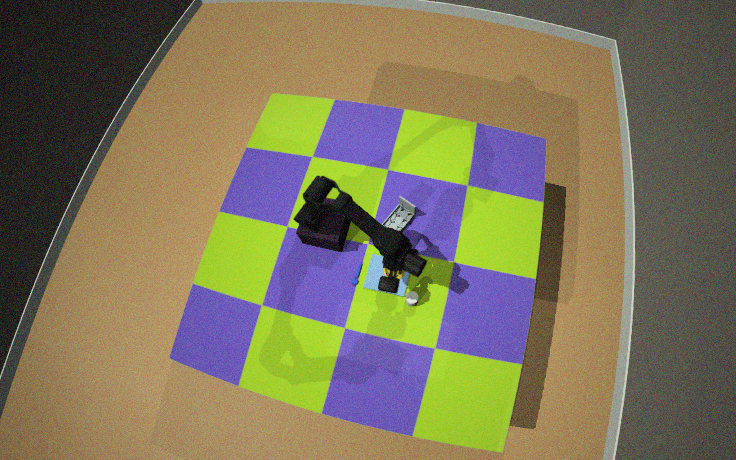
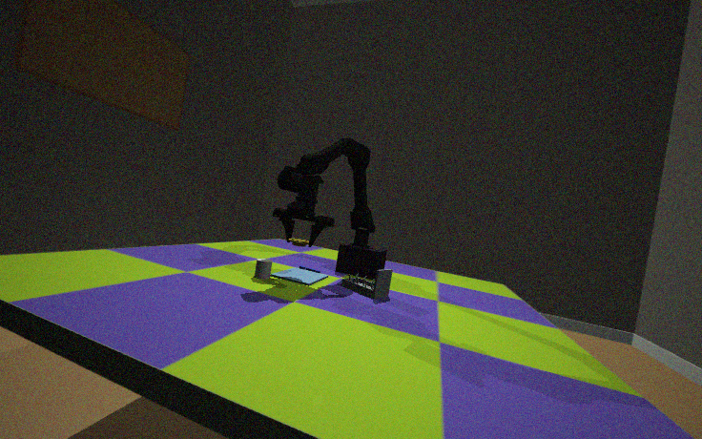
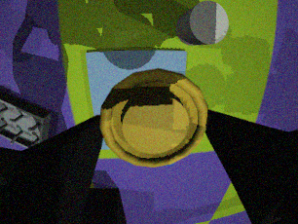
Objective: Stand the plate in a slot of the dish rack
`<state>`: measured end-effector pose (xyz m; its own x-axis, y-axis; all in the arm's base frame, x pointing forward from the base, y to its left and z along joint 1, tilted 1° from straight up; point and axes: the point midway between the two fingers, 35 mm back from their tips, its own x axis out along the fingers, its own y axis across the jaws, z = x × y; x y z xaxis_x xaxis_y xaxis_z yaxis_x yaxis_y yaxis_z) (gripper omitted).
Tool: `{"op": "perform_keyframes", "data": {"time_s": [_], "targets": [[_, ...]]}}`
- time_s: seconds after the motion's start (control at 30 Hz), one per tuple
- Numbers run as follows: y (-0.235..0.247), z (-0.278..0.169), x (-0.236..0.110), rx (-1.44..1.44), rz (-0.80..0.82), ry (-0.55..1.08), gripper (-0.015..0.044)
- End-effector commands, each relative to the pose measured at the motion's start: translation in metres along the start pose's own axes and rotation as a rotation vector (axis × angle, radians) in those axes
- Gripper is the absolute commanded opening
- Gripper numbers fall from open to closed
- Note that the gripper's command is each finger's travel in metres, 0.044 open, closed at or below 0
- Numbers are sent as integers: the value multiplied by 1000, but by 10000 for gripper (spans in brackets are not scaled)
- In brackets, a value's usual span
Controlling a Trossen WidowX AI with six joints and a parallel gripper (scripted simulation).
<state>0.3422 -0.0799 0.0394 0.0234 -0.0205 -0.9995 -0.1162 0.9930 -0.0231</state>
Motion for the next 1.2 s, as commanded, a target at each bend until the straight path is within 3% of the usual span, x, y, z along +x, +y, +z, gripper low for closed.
{"op": "perform_keyframes", "data": {"time_s": [0.0,0.4,0.57,1.17], "targets": [[-1,1,-21,8,2,-2,0],[-3,2,-72,21,12,4,0],[-2,2,-77,-1,13,5,0],[34,-12,-82,-619,17,-1,0]]}}
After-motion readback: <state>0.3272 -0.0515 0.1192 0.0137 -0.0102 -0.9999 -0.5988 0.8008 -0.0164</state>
